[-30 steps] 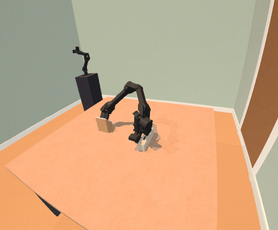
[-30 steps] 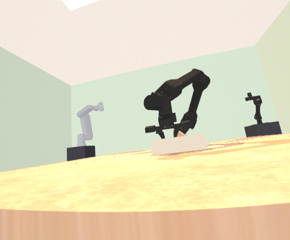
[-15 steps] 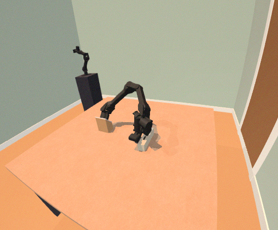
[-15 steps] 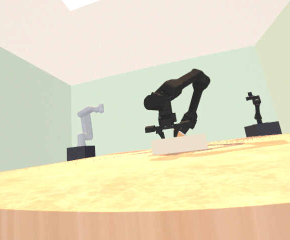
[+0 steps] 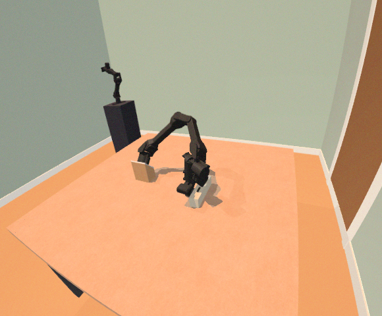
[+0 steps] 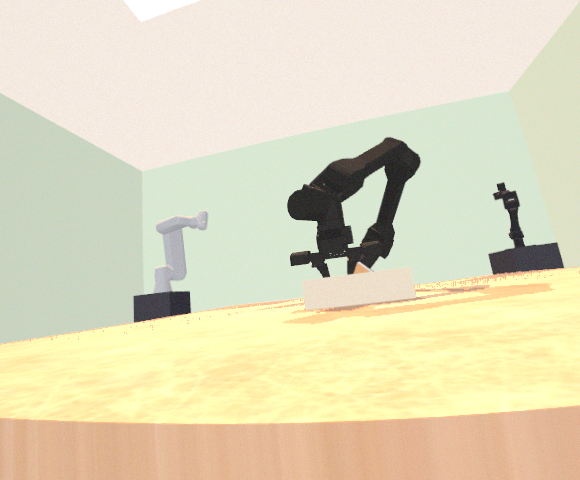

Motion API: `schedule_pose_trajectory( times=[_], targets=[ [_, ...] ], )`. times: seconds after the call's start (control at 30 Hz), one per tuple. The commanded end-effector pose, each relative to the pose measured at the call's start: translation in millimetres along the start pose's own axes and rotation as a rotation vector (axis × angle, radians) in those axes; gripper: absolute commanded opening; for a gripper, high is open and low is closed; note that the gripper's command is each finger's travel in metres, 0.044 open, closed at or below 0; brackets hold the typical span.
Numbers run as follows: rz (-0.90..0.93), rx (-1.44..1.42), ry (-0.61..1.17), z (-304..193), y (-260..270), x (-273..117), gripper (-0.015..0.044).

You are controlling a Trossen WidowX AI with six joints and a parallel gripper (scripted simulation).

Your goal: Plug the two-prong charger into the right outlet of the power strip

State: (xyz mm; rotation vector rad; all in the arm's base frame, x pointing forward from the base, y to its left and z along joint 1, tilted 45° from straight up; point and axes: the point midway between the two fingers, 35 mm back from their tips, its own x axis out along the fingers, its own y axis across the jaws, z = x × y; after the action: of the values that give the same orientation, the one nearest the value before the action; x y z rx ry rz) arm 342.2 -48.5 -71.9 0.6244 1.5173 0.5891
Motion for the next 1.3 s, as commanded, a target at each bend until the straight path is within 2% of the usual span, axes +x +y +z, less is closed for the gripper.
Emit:
schedule_pose_trajectory(
  times=[0.0,1.27],
  targets=[
    [0.002,-0.008,-0.019,4.9,0.0,-5.2,0.0],
    [0.0,-0.002,0.0,0.1,0.1,-0.4,0.0]
  ],
)
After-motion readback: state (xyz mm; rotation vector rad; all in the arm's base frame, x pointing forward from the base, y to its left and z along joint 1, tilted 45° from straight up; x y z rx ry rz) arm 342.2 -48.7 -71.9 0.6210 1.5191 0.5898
